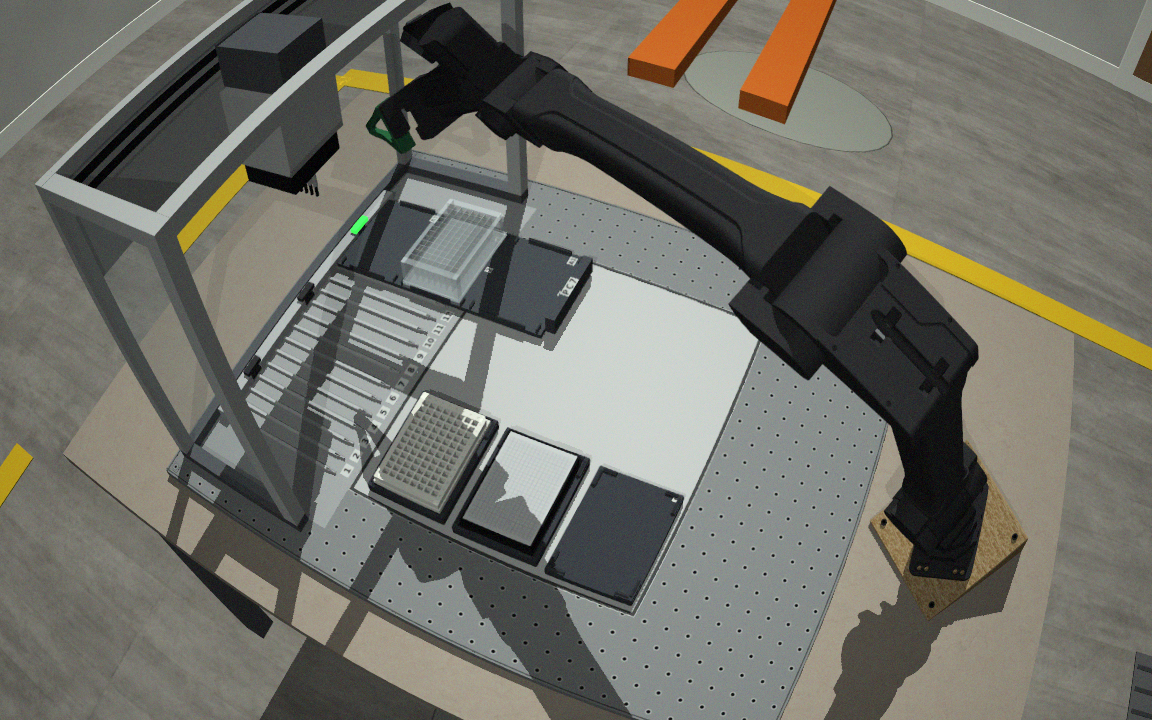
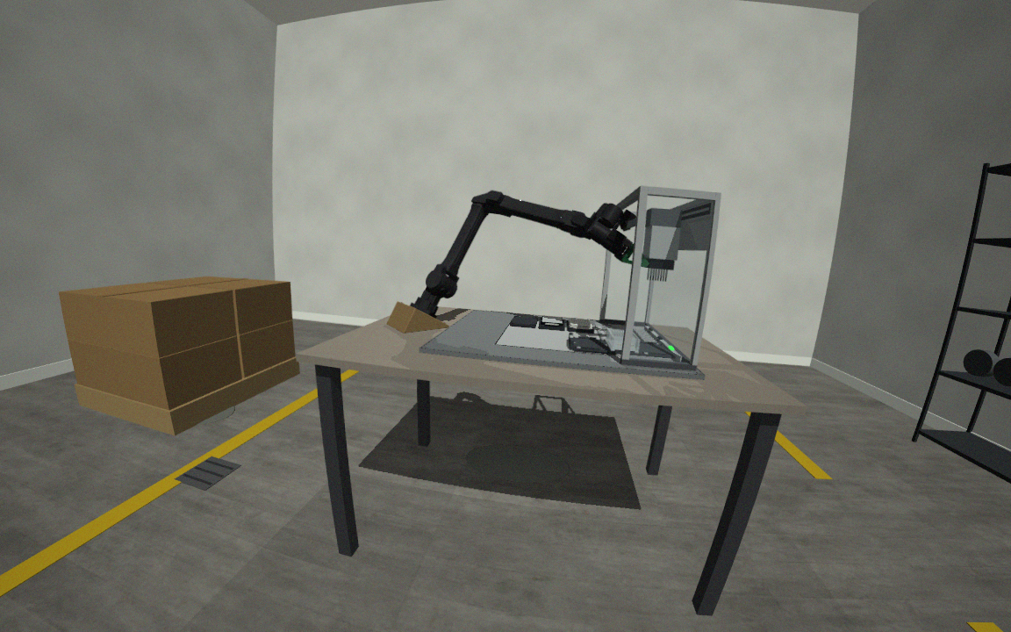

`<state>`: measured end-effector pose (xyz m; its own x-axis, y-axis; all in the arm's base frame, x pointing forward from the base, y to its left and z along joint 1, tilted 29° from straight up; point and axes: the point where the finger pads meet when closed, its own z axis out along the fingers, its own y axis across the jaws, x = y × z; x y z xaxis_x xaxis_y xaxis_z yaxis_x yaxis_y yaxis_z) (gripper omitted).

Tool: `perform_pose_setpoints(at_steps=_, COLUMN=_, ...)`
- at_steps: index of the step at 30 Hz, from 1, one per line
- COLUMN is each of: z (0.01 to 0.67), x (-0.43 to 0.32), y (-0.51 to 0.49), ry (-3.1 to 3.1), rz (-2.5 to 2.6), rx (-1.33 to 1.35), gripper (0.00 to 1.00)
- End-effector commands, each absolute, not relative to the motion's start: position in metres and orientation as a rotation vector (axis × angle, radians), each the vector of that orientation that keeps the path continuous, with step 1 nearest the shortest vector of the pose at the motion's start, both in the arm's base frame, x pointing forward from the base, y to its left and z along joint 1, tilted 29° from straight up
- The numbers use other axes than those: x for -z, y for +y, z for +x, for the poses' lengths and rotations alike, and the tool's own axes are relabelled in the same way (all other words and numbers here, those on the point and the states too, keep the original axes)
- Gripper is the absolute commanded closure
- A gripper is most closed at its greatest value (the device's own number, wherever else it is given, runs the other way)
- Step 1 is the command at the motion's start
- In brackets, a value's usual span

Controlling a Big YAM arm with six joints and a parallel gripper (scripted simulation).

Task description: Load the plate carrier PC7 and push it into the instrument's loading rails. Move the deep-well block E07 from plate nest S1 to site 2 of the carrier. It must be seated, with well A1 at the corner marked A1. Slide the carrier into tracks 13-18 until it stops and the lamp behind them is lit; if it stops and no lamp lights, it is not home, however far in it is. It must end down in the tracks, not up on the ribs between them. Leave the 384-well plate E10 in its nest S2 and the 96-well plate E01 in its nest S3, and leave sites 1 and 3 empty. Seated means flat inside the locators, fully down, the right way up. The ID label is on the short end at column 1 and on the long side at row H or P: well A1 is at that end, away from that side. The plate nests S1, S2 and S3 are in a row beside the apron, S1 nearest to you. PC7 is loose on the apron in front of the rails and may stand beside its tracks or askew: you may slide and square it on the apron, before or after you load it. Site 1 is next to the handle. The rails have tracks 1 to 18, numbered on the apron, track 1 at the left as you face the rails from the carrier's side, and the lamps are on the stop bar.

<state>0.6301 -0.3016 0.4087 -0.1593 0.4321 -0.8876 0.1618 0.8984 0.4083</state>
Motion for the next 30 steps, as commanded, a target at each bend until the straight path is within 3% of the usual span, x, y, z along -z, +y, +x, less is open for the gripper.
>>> perform_pose_setpoints(at_steps=1, z=0.630, x=-0.441, y=-0.303, ry=1.688, rz=0.427, rx=-0.235, gripper=0.00)
perform_pose_setpoints(at_steps=11, z=0.630, x=-0.441, y=-0.303, ry=1.688, rz=0.427, rx=-0.235, gripper=0.00)
perform_pose_setpoints(at_steps=28, z=0.574, x=-0.392, y=-0.308, ry=1.716, rz=0.444, rx=-0.230, gripper=0.00)
perform_pose_setpoints(at_steps=30, z=0.557, x=-0.412, y=-0.302, ry=1.687, rz=0.425, rx=-0.215, gripper=0.00)
